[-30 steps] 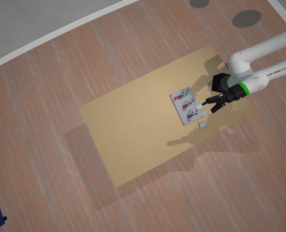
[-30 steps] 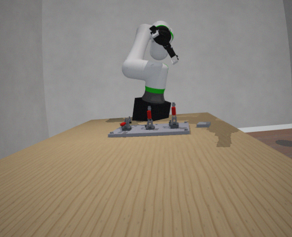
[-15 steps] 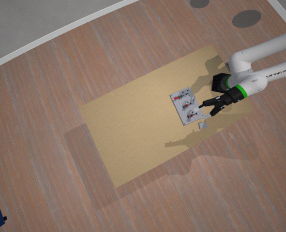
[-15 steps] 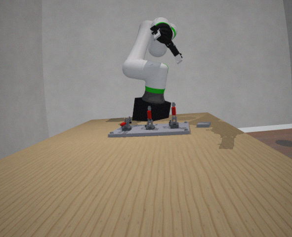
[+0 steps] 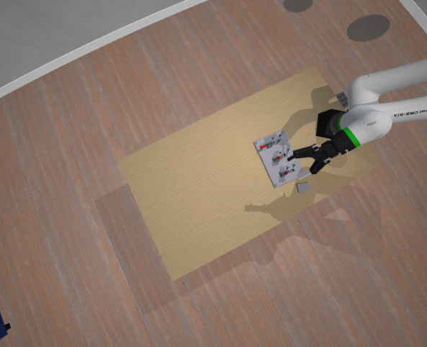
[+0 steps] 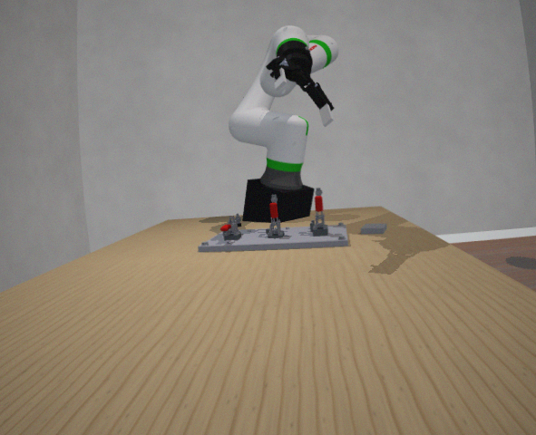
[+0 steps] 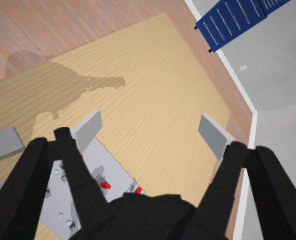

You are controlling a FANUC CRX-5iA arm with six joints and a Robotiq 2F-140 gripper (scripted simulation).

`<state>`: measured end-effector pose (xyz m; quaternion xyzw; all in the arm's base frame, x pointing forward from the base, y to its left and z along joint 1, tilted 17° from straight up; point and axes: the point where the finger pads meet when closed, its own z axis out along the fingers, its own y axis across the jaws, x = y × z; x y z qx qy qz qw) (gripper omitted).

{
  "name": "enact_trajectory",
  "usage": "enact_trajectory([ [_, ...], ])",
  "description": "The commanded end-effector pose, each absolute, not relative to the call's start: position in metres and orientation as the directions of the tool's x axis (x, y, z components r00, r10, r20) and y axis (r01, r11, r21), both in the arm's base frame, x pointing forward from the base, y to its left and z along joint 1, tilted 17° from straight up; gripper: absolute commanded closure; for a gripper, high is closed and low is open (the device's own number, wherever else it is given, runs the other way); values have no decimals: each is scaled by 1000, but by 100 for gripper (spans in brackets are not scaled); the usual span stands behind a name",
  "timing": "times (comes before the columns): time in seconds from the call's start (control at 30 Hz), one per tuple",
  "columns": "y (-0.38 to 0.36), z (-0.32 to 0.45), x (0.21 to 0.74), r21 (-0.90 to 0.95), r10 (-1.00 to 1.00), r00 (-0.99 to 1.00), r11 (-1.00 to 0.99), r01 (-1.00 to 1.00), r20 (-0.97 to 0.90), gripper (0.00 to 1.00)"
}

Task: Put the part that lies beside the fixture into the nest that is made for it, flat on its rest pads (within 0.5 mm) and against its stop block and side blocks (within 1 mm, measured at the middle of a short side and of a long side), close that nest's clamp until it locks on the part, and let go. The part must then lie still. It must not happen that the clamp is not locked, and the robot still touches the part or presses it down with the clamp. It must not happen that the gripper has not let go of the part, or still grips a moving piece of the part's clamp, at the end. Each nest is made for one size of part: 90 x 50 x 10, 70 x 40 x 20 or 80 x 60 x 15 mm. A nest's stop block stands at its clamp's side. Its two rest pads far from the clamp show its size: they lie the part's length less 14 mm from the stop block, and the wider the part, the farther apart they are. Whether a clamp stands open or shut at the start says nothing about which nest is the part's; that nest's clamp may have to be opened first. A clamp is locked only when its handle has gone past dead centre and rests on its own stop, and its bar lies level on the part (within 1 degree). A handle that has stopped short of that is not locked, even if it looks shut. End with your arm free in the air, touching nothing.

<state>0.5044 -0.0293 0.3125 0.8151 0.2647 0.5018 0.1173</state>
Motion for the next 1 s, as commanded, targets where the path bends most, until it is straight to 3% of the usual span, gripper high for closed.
enact_trajectory([
  [0.0,-41,289,505,337,475,483,-875,347,735,0],
  [0.13,-42,288,505,335,473,486,-876,347,735,0],
  [0.17,-53,269,499,259,416,560,-904,340,717,0],
  [0.57,-85,223,473,83,264,729,-958,275,631,0],
  [0.97,-139,161,398,-149,-25,924,-988,34,381,0],
])
